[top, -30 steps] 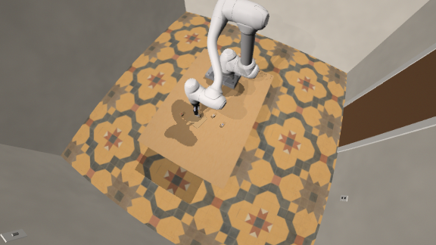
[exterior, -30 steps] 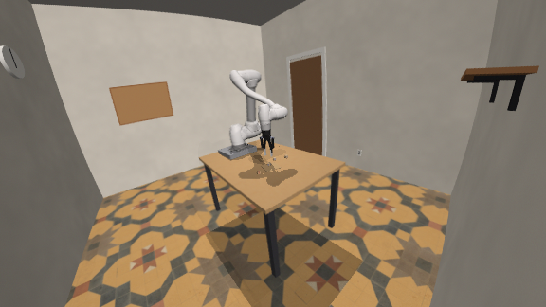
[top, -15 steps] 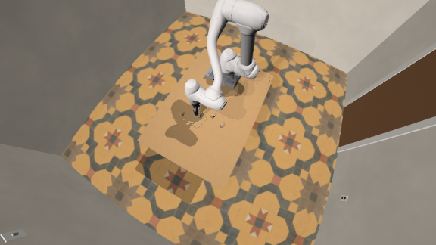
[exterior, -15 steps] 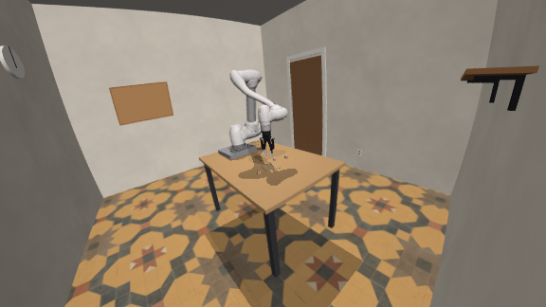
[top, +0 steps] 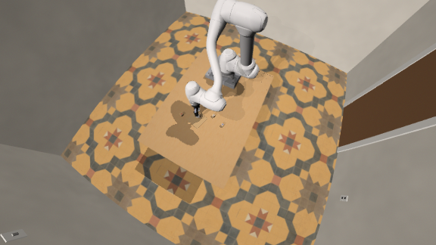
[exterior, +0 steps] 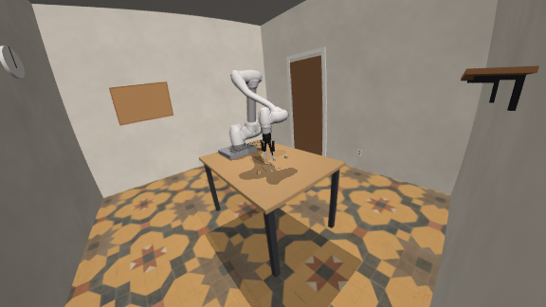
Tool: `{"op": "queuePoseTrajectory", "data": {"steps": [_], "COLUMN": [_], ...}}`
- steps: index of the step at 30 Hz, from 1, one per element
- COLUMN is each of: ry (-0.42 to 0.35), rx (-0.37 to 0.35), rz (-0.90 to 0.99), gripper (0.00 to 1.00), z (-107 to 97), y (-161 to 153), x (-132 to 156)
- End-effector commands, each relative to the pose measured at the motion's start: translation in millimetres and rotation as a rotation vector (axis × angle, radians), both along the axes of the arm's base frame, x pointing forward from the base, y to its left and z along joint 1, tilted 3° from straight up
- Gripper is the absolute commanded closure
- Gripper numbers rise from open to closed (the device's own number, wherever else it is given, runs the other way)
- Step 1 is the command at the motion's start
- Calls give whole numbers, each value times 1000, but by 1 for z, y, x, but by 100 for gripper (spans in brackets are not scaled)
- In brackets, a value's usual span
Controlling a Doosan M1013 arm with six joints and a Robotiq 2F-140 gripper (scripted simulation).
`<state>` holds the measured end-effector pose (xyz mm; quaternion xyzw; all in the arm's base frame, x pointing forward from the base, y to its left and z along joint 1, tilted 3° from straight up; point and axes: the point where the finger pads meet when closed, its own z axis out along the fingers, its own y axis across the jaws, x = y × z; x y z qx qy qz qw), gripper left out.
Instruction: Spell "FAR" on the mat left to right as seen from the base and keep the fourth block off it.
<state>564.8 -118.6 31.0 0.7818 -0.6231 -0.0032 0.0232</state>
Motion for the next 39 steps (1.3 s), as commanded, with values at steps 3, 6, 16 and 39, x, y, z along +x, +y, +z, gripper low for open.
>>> {"op": "queuePoseTrajectory", "data": {"steps": [3, 6, 16, 39], "ry": [6, 6, 6, 6], "rx": [0, 0, 0, 0], "rz": [-4, -4, -4, -4], "gripper": [63, 63, 63, 63], "z": [-14, -18, -27, -31], "y": [-1, -1, -1, -2], "x": [-3, -3, -4, -4]}}
